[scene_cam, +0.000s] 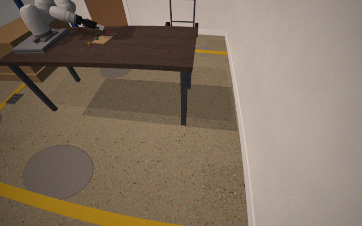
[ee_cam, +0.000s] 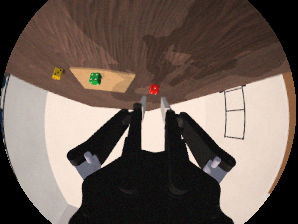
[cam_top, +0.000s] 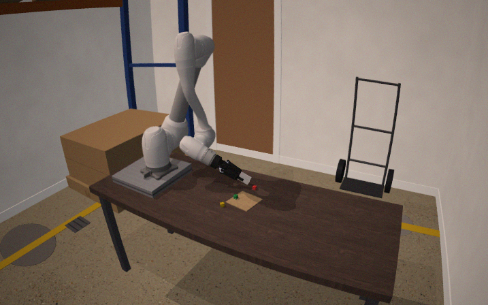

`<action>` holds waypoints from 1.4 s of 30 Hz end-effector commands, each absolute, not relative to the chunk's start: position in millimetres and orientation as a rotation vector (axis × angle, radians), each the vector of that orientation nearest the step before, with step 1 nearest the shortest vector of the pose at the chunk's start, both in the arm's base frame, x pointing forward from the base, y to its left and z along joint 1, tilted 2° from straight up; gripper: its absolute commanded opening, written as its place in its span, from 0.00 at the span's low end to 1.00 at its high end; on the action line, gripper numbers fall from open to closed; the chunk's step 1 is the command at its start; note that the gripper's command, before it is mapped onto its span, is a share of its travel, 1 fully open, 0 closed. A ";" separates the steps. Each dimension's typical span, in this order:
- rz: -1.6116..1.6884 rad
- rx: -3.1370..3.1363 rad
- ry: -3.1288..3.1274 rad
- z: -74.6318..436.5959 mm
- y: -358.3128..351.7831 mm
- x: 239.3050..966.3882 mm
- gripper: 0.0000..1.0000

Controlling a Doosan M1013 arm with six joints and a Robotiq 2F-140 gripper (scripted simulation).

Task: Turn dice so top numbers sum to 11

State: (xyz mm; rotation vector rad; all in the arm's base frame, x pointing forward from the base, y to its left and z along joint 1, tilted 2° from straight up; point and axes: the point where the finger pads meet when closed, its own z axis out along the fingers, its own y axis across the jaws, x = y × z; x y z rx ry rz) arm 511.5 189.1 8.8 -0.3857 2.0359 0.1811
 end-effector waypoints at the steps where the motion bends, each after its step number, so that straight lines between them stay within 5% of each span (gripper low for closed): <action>1: 0.181 -0.386 2.037 26.4 189.7 511.4 0.21; 42: 0.080 -0.464 2.539 76.2 203.0 542.9 0.21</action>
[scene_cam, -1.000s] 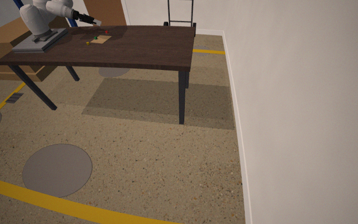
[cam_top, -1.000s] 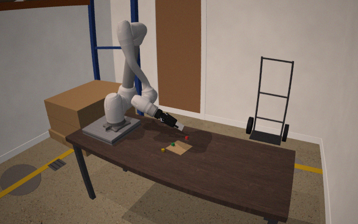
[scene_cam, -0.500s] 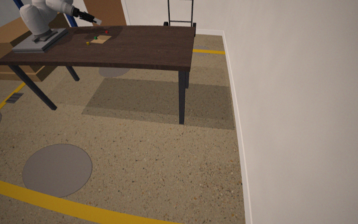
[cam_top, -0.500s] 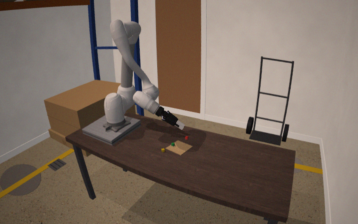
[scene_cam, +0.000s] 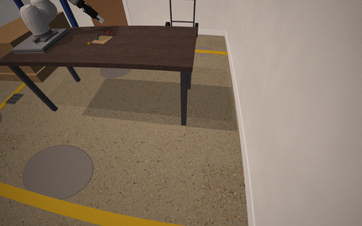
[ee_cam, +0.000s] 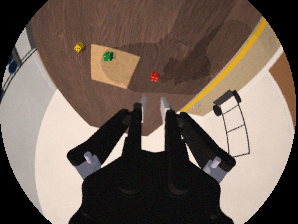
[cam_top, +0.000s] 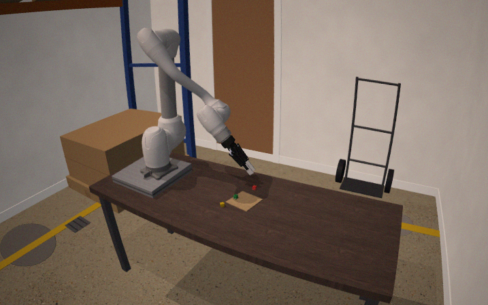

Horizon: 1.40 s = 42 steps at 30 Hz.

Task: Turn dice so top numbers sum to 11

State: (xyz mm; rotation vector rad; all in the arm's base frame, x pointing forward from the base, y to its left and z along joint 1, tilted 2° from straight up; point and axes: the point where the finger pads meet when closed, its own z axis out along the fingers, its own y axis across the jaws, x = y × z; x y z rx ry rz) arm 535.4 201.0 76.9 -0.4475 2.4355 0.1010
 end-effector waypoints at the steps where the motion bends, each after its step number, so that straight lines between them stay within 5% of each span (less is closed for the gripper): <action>1: 0.080 -0.464 2.539 76.2 203.0 542.9 0.21; 26: -0.057 -0.552 3.094 99.0 216.2 575.5 0.21; 27: -0.057 -0.552 3.094 99.0 216.2 575.5 1.00; 42: -0.056 -0.451 3.110 73.7 212.6 569.1 1.00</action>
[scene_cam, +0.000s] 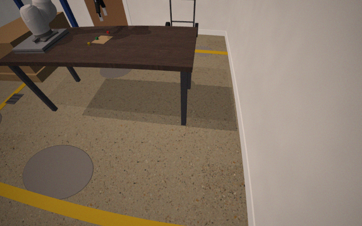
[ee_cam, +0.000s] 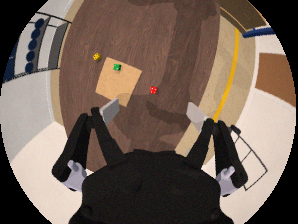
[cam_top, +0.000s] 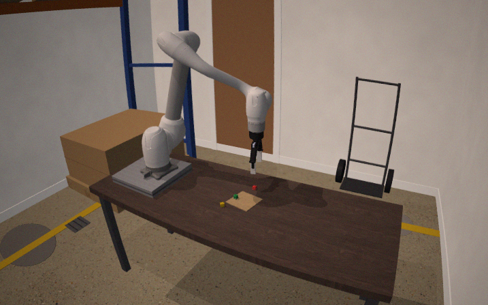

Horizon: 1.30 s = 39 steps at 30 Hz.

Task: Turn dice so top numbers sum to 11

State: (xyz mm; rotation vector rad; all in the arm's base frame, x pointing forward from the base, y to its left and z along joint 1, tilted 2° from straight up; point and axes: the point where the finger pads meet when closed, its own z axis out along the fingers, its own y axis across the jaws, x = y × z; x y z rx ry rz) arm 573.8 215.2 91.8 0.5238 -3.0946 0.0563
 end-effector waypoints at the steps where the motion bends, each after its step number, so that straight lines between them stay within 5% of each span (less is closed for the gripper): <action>1: 0.056 0.419 -3.112 66.0 211.4 567.0 1.00; 4: 0.056 0.384 -3.116 57.5 210.0 564.4 1.00; 5: 0.056 0.384 -3.116 57.5 210.0 564.4 0.21; 39: 0.056 0.384 -3.116 57.5 210.0 564.4 0.21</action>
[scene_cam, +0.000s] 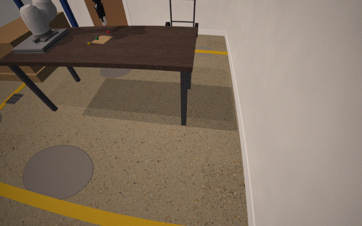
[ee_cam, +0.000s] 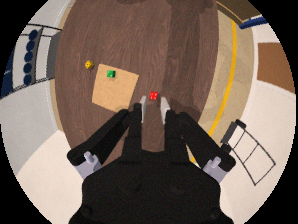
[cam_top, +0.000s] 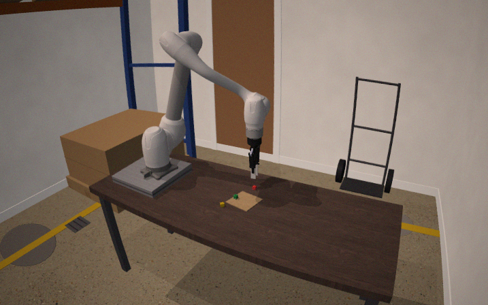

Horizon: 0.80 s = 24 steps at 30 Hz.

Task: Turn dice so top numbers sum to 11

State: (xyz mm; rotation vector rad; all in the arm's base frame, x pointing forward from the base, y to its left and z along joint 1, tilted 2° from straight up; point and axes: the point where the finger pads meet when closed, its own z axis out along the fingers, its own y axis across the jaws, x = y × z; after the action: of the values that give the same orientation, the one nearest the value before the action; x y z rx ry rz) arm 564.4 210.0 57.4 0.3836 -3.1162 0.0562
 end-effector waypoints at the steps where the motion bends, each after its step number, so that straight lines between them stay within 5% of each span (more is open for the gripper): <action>1: 0.056 0.384 -3.116 57.4 210.0 564.4 0.21; 24: 0.057 0.383 -3.117 44.2 209.7 564.7 0.21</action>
State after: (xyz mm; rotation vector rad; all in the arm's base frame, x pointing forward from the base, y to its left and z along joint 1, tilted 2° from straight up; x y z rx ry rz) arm 564.6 209.8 46.9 0.3831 -3.1166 0.0568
